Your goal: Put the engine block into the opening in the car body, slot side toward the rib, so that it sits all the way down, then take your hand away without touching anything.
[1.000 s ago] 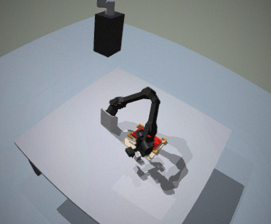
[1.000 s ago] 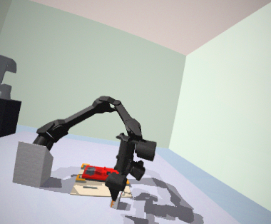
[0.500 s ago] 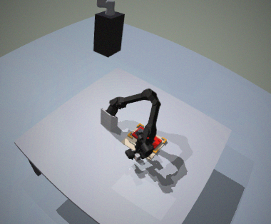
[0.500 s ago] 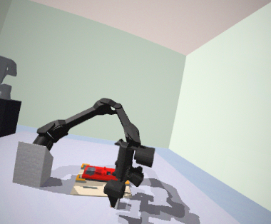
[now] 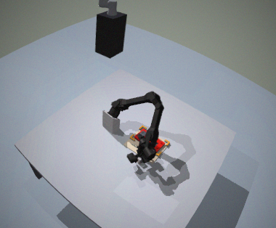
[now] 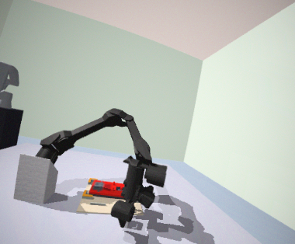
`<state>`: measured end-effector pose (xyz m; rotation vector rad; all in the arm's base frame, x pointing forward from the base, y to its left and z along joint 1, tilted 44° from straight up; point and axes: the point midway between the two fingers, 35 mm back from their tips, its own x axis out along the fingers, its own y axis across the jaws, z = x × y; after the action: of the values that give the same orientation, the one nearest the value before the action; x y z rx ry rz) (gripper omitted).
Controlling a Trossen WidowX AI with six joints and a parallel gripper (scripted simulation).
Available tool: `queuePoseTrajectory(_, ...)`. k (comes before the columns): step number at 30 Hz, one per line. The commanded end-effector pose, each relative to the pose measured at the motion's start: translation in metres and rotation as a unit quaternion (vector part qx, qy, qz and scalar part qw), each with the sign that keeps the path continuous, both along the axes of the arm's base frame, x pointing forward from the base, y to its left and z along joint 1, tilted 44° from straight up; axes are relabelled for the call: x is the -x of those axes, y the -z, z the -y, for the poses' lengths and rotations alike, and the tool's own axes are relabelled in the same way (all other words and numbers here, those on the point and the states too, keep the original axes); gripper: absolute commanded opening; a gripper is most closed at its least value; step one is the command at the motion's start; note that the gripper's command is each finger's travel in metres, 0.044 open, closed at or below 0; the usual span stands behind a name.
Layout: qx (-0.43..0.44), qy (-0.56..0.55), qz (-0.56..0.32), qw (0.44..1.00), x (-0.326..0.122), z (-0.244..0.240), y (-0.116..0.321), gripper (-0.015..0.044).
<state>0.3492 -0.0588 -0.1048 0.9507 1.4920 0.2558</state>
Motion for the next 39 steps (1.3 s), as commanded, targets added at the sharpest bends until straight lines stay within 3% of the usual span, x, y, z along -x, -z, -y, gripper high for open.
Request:
queuePoseTrajectory(1, -0.002, 0.001, -0.002, 1.0, 0.001, -0.001, 0.001, 0.023)
queuePoseTrajectory(4, -0.002, 0.001, -0.002, 1.0, 0.001, -0.001, 0.001, 0.0151)
queuePoseTrajectory(11, -0.002, 0.001, -0.002, 1.0, 0.001, -0.001, 0.001, 0.0105)
queuePoseTrajectory(15, -0.002, 0.009, -0.001, 1.0, 0.0, 0.002, -0.001, 0.0)
queuePoseTrajectory(39, 0.005, 0.02, -0.002, 1.0, 0.002, 0.053, -0.042, 0.0)
